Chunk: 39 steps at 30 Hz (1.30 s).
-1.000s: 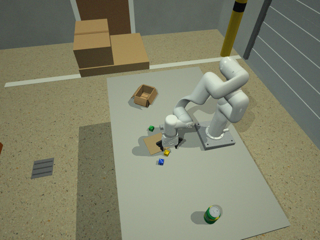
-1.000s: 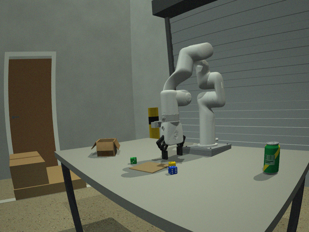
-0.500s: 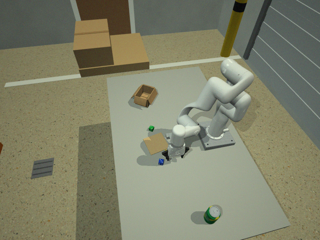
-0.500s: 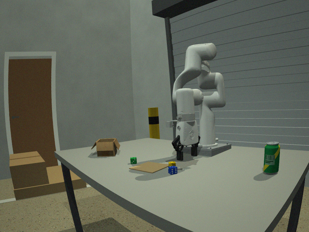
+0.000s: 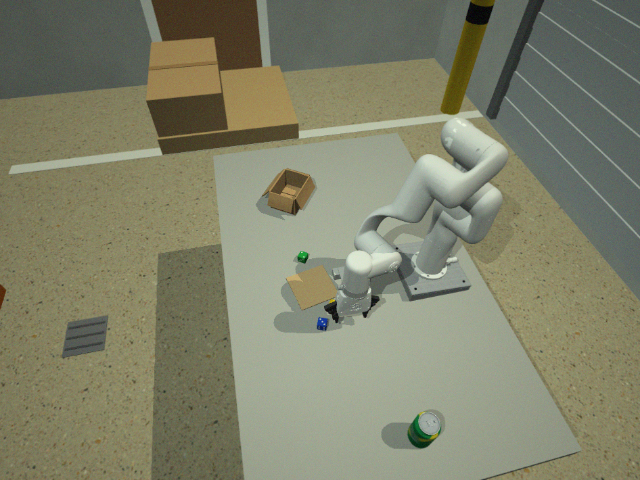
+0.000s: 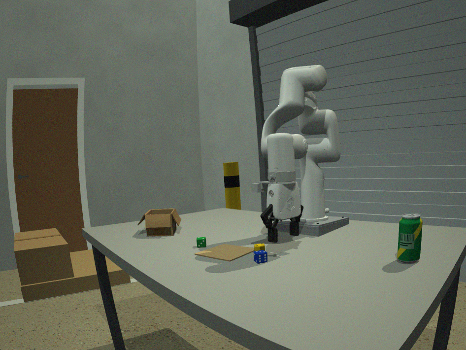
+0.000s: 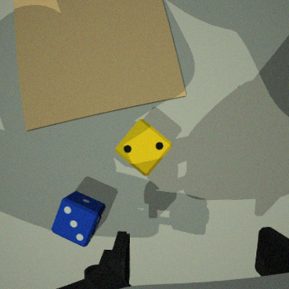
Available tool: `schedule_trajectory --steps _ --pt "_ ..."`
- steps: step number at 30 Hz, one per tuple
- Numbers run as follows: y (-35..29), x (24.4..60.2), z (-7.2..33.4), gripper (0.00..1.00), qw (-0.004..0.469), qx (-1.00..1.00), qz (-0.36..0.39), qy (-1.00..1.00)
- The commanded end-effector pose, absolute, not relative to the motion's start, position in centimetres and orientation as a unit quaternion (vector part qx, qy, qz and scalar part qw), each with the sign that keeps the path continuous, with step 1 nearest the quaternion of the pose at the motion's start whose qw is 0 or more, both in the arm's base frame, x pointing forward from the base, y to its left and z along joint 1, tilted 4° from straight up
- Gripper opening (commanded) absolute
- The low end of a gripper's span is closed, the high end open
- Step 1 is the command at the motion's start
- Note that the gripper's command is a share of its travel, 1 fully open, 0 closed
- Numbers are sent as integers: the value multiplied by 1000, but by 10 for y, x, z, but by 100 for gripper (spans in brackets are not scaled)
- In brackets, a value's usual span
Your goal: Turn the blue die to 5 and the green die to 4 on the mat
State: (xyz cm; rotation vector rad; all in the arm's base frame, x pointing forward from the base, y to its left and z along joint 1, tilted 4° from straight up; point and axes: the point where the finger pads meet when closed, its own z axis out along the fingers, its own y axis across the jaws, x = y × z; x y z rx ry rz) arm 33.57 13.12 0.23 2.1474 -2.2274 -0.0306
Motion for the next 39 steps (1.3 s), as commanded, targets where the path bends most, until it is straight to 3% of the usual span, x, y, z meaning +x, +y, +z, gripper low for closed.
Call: schedule_trajectory --steps 1,28,39 --pt "132 337 3 100 22 694 -9 -720" --pt "132 337 3 100 22 694 -9 -720" --pt "155 360 1 100 22 694 -8 -720"
